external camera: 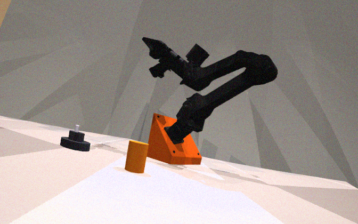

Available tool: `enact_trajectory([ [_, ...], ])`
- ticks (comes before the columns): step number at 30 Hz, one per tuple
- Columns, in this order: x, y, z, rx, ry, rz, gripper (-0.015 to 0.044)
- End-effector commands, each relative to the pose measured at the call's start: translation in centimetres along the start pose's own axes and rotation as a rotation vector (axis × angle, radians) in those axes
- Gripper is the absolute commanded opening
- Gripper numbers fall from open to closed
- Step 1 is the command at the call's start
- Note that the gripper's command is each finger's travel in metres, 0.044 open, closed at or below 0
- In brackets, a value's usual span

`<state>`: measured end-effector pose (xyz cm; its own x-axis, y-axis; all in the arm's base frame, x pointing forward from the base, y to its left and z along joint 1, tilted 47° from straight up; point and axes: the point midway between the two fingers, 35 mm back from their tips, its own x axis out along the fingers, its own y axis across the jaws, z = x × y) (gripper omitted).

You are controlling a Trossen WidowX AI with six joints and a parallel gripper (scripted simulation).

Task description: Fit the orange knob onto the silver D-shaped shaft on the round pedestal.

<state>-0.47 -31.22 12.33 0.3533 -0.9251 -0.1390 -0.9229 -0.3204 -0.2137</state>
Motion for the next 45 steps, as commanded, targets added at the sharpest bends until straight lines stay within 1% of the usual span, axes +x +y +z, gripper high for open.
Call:
enact_trajectory([
  [1,0.0,0.0,0.0,0.000,0.000,0.000,0.0426],
  [2,0.1,-0.1,0.1,0.020,-0.007,-0.005,0.0440],
  [3,0.5,-0.5,0.3,0.079,-0.027,-0.021,0.0440],
  [5,1.9,-1.9,1.2,0.296,-0.112,-0.068,0.0440],
  [9,4.2,-5.5,3.1,0.753,-0.334,-0.109,0.0440],
  [13,5.3,-10.0,5.1,1.171,-0.593,-0.051,0.0440],
  [18,5.4,-12.8,6.2,1.386,-0.748,0.035,0.0440],
  [25,4.7,-16.9,7.5,1.641,-0.960,0.215,0.0440],
  [31,3.4,-20.6,8.5,1.817,-1.129,0.439,0.0440],
  [36,1.8,-23.6,9.1,1.940,-1.246,0.692,0.0440],
  [41,-0.5,-26.4,9.6,2.042,-1.317,1.023,0.0440],
  [45,-2.5,-28.3,9.7,2.101,-1.320,1.333,0.0440],
])
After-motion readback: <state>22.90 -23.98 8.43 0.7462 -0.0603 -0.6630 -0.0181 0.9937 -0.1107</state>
